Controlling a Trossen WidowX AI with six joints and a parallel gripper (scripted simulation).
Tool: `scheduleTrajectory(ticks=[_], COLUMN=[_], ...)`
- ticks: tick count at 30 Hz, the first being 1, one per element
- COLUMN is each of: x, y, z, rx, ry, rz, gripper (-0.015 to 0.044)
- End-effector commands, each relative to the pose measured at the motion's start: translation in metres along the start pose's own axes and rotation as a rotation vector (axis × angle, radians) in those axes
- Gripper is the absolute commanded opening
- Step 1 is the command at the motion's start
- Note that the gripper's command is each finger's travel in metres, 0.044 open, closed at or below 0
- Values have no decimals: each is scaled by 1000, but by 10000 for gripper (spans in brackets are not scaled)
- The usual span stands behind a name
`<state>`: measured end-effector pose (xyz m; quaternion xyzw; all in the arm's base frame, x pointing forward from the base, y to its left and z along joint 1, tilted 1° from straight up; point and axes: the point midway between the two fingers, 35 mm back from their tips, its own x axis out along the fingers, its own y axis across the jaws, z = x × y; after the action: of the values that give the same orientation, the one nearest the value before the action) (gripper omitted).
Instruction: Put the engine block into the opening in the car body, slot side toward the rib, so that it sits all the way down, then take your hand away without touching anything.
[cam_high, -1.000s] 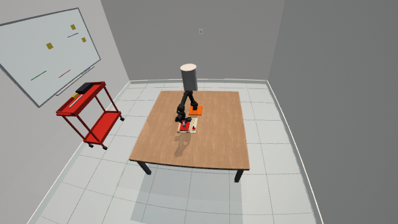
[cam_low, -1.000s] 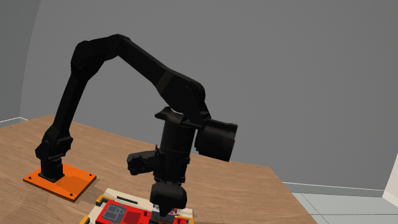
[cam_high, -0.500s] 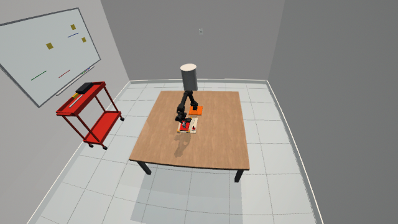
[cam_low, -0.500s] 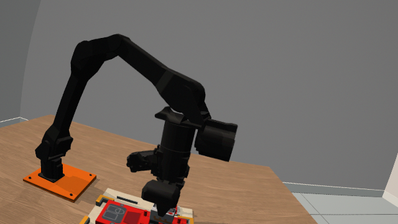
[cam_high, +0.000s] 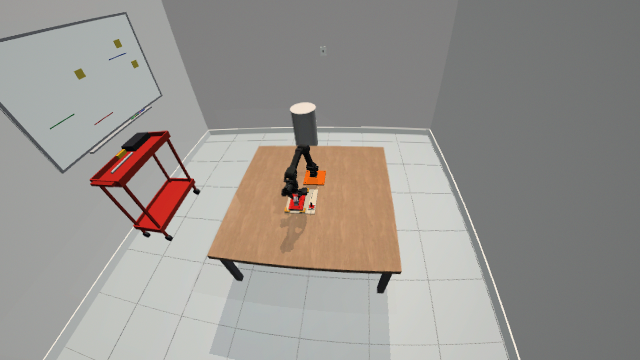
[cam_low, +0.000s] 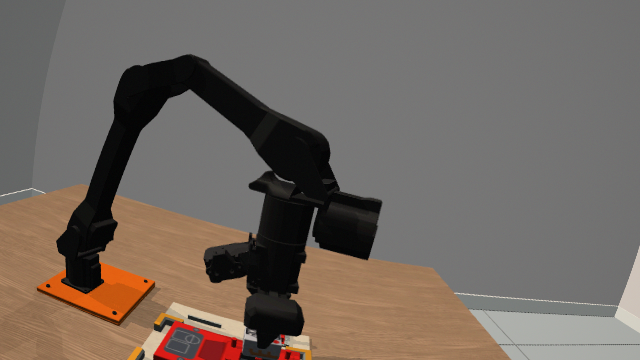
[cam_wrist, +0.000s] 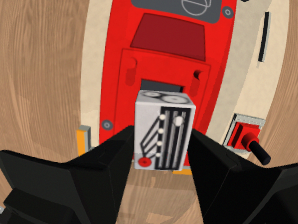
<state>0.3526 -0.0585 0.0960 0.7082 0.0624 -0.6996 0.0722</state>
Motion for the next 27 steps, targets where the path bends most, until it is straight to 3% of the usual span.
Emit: scheduleTrajectory(ticks=[1, 8, 27], x=[-2, -2, -1], y=[1, 1, 0], z=[0, 0, 0], rx=[57, 261, 35], ry=[3, 4, 3], rz=[4, 4, 4], gripper=[159, 159, 159])
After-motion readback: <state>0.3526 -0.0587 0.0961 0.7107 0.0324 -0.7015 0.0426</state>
